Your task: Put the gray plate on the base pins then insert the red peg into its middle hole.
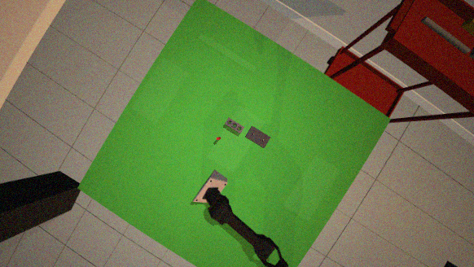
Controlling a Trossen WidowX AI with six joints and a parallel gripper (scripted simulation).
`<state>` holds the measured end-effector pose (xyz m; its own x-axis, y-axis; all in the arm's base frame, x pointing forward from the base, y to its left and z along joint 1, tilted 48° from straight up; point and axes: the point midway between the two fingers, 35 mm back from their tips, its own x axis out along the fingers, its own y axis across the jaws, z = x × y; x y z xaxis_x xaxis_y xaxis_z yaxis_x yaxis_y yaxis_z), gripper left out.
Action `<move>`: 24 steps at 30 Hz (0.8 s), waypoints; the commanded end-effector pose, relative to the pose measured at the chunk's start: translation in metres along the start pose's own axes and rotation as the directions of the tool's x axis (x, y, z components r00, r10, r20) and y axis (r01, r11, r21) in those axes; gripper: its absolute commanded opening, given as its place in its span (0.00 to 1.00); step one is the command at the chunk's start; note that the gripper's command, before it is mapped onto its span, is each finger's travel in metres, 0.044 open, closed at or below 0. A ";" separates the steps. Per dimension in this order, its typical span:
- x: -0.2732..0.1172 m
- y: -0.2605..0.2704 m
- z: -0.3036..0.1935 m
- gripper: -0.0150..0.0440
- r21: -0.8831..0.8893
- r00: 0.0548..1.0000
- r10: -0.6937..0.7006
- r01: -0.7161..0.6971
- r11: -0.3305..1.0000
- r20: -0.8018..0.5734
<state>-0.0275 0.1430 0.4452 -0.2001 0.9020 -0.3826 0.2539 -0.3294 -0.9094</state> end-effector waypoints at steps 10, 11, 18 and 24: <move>0.063 0.037 -0.087 1.00 0.721 0.943 0.298 -0.101 0.686 -0.151; 0.067 0.042 -0.094 1.00 0.767 0.933 0.324 -0.089 0.636 -0.160; 0.093 0.079 -0.139 1.00 0.955 0.856 0.484 0.037 0.295 -0.183; 0.107 0.117 -0.176 1.00 0.976 0.778 0.602 0.220 0.004 -0.178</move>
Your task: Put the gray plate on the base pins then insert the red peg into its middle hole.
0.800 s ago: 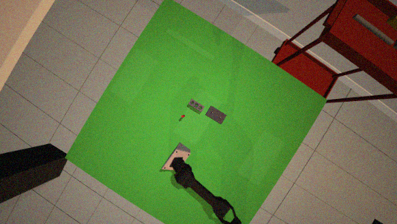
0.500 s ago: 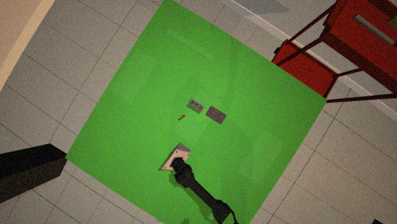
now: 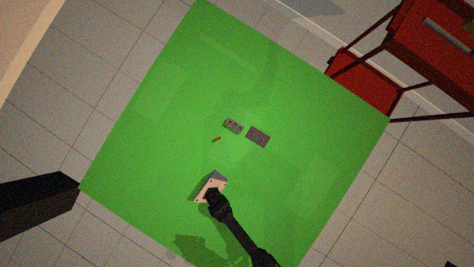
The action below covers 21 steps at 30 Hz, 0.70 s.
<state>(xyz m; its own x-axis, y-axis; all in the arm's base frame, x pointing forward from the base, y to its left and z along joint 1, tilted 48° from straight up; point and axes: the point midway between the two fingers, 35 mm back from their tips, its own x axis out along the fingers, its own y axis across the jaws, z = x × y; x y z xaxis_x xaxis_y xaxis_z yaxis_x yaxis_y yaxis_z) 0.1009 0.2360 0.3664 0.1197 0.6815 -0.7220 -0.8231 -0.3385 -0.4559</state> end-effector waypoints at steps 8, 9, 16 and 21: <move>0.088 -0.049 -0.097 1.00 0.748 0.928 0.124 0.199 0.633 -0.352; 0.092 -0.051 -0.104 1.00 0.777 0.917 0.134 0.232 0.586 -0.375; 0.117 -0.060 -0.159 1.00 0.851 0.830 0.211 0.470 0.236 -0.517; 0.133 -0.061 -0.198 1.00 0.783 0.755 0.279 0.622 -0.016 -0.594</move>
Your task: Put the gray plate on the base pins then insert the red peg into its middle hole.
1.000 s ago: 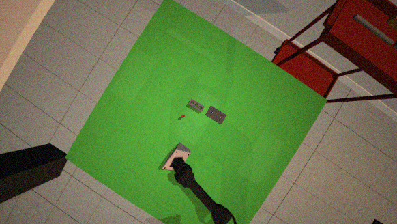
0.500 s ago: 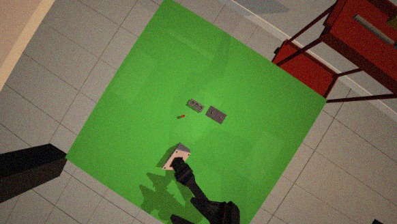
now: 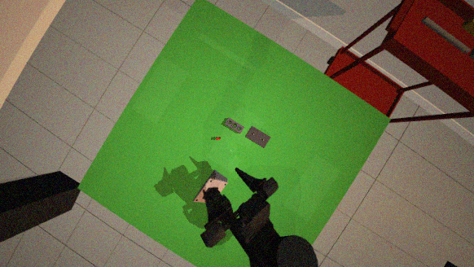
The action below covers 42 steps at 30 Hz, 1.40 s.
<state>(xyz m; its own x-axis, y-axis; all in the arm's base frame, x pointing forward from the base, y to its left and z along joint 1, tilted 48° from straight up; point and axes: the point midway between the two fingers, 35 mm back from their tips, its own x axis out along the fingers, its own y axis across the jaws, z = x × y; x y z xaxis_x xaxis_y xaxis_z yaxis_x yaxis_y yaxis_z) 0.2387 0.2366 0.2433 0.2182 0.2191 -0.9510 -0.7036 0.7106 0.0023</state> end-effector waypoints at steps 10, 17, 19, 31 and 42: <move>0.110 -0.091 -0.017 1.00 0.743 0.904 -0.231 0.427 0.516 -0.359; 0.145 -0.125 -0.035 1.00 0.828 0.820 -0.301 0.544 0.139 -0.488; 0.154 -0.134 -0.041 1.00 0.829 0.792 -0.317 0.558 0.030 -0.522; 0.205 -0.184 -0.084 1.00 0.702 0.601 -0.392 0.456 -0.548 -0.696; 0.235 -0.213 -0.120 1.00 0.562 0.454 -0.426 0.222 -0.796 -0.783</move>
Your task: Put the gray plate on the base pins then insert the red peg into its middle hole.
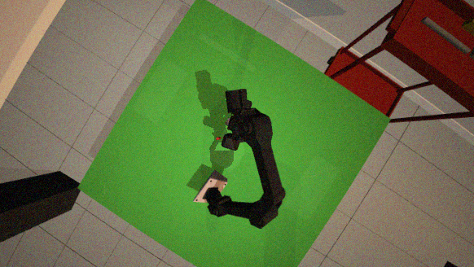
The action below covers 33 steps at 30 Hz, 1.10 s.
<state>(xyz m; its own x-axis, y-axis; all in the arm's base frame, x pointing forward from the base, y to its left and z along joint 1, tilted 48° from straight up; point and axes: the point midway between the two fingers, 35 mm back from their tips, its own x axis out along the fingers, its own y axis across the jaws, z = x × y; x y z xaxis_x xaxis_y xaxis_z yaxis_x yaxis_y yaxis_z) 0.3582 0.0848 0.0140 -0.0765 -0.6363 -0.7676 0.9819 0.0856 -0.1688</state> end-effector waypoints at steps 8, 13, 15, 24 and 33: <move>0.043 0.001 0.001 1.00 0.255 0.990 -0.076 0.044 0.966 0.117; 0.051 0.001 0.002 1.00 0.255 0.990 -0.076 0.044 0.966 0.117; 0.075 0.000 0.005 1.00 0.255 0.990 -0.076 0.044 0.966 0.117; 0.107 -0.009 0.008 1.00 0.256 0.990 -0.077 0.044 0.966 0.119; 0.123 -0.010 0.010 1.00 0.256 0.990 -0.077 0.044 0.966 0.120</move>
<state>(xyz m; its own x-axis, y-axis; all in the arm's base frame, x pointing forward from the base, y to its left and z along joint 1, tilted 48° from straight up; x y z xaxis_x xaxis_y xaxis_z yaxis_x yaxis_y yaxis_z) 0.3408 0.0008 -0.0698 -0.1357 -0.7255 -0.6747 0.9882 -0.1483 -0.0392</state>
